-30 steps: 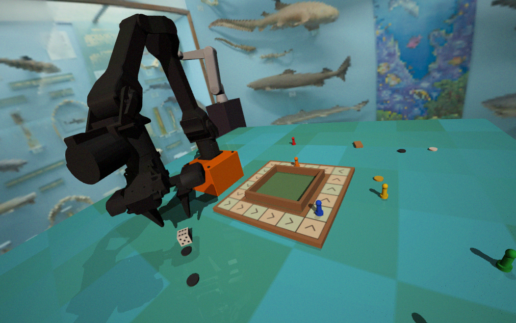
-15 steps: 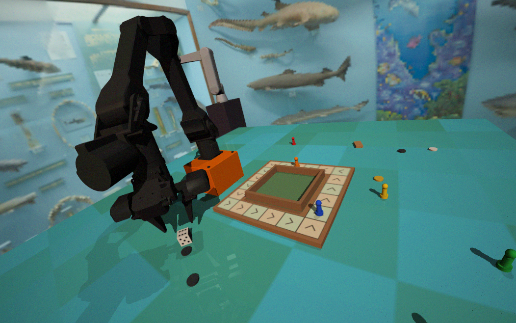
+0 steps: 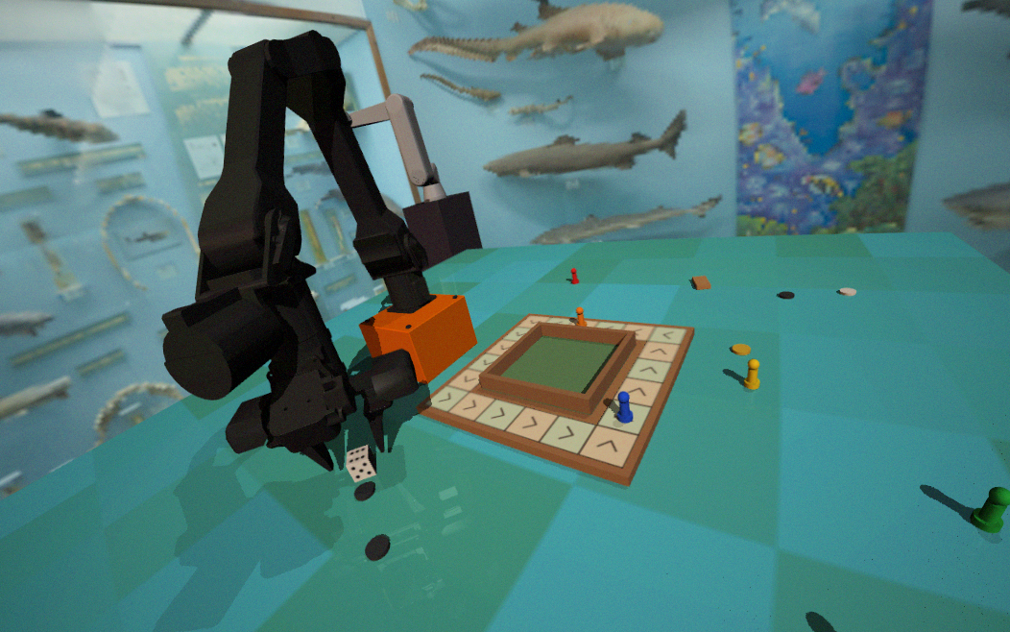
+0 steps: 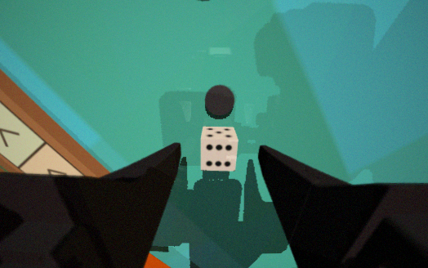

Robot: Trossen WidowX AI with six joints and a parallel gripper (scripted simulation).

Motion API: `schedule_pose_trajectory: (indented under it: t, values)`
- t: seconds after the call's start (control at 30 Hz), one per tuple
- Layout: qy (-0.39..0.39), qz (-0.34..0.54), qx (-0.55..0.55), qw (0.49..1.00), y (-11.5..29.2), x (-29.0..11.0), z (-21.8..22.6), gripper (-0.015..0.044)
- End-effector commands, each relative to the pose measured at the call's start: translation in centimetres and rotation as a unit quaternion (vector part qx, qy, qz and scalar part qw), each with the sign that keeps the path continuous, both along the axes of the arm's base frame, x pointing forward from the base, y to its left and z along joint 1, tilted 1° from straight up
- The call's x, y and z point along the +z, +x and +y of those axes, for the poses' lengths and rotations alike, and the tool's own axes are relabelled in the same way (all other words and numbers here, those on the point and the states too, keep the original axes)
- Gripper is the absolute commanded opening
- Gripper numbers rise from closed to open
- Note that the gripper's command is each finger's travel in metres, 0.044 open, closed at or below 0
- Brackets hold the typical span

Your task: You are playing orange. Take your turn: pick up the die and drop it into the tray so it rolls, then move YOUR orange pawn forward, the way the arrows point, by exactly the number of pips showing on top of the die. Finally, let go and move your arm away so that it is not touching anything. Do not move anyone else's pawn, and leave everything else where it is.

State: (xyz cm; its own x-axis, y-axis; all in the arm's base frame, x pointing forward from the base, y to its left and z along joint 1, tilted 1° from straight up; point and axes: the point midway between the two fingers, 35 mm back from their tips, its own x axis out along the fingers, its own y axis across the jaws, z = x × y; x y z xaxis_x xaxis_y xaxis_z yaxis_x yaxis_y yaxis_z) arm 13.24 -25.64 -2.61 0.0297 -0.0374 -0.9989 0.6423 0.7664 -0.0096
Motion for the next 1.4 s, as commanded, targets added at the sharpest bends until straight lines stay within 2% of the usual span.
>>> schedule_pose_trajectory:
  t: [0.0,0.13,0.37,0.53,0.6,1.1,1.37]
  values:
    - [0.004,0.004,0.002,1.0,-0.1,-0.9,0.2,0.0275]
    - [0.004,0.004,0.002,1.0,-0.1,-1.3,0.2,0.0275]
    - [0.004,0.004,0.002,1.0,-0.1,-1.3,0.2,0.0091]
    - [0.004,0.004,0.002,1.0,-0.1,-1.3,0.2,0.0058]
    - [0.004,0.004,0.002,1.0,-0.1,-1.2,0.2,0.0005]
    - [0.003,0.004,0.002,1.0,-1.1,10.4,0.0,0.0]
    - [0.001,0.01,0.023,1.0,-0.3,10.8,0.7,0.0]
